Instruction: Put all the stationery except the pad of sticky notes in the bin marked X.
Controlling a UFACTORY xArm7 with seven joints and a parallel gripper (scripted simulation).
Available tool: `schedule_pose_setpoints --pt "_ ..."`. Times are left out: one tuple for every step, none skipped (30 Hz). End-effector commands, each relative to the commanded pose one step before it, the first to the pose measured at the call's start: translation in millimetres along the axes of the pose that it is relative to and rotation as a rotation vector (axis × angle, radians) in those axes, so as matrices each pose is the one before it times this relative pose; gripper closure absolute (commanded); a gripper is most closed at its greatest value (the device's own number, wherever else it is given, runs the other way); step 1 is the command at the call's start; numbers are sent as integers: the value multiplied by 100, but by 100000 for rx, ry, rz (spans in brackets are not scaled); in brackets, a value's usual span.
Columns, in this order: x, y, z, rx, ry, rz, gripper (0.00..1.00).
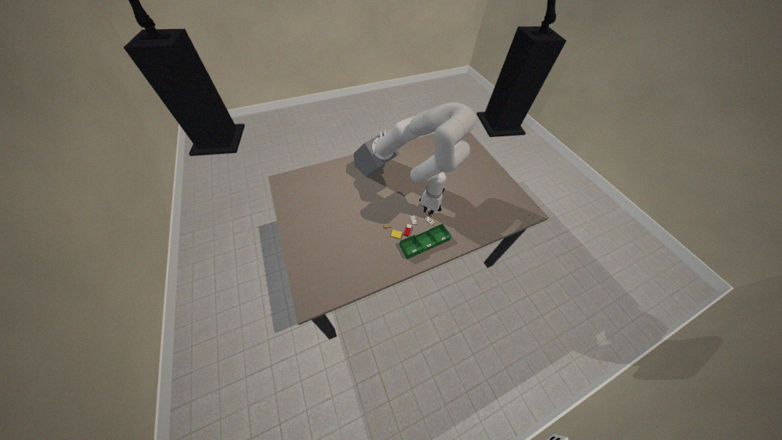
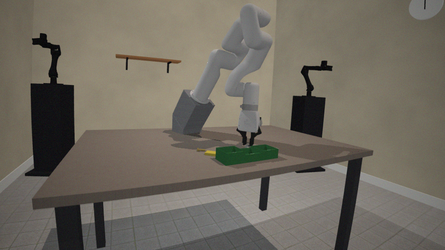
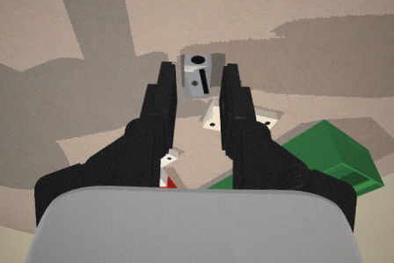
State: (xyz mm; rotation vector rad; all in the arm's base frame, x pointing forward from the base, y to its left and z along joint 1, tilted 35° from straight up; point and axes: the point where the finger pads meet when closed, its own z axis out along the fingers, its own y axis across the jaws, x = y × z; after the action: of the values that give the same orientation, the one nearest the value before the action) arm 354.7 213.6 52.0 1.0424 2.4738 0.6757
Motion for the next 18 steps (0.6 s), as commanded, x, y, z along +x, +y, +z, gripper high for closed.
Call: schedule_pose_setpoints --pt "5 -7 616 -116 -105 -12 71" --pt "1 -8 133 1 0 0 71" --pt "1 -6 1 0 0 0 71" --pt "1 -5 1 0 0 0 71" --pt "1 -3 1 0 0 0 71" --pt "0 0 0 0 0 0 71" --pt "0 0 0 0 0 0 71" --pt "0 -1 2 0 -1 0 71" --pt "-3 1 -7 1 1 0 71" --pt "0 -2 2 0 0 0 71" --pt "0 -2 1 0 0 0 71" --pt "0 -2 1 0 0 0 71" --pt "0 -2 1 0 0 0 71" --pt "0 -2 1 0 0 0 71" --pt "0 -2 0 0 0 0 71" --pt "0 -2 0 0 0 0 71" --pt "0 0 0 0 0 0 100" --pt "0 0 0 0 0 0 100"
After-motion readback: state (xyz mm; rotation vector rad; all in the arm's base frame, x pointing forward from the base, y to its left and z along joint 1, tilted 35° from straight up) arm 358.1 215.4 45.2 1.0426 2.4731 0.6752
